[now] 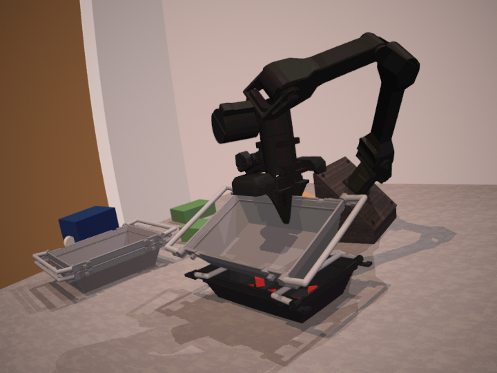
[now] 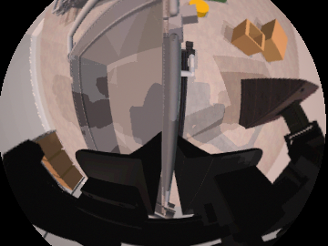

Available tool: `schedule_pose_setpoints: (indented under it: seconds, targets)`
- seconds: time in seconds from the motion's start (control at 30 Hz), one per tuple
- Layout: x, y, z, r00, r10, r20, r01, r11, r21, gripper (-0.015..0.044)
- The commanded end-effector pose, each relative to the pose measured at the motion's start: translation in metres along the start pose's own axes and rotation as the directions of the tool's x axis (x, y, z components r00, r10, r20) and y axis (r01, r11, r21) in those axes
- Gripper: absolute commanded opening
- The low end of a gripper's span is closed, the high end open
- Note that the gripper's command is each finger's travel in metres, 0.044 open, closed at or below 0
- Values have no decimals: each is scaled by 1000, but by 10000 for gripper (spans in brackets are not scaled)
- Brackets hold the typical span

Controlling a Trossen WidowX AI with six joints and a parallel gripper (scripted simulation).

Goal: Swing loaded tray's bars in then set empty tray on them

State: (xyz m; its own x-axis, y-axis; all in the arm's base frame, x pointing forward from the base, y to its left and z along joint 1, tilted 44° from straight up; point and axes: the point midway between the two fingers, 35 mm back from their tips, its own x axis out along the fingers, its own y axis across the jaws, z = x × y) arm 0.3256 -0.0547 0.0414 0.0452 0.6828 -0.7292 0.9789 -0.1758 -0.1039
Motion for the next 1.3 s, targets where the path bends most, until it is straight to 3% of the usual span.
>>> schedule_pose_setpoints:
  seconds: [0.0, 1.27]
  targets:
    - [5, -5, 0, 1000, -7, 1, 7, 1000, 3, 0]
    - [19, -15, 0, 1000, -7, 1, 7, 1000, 3, 0]
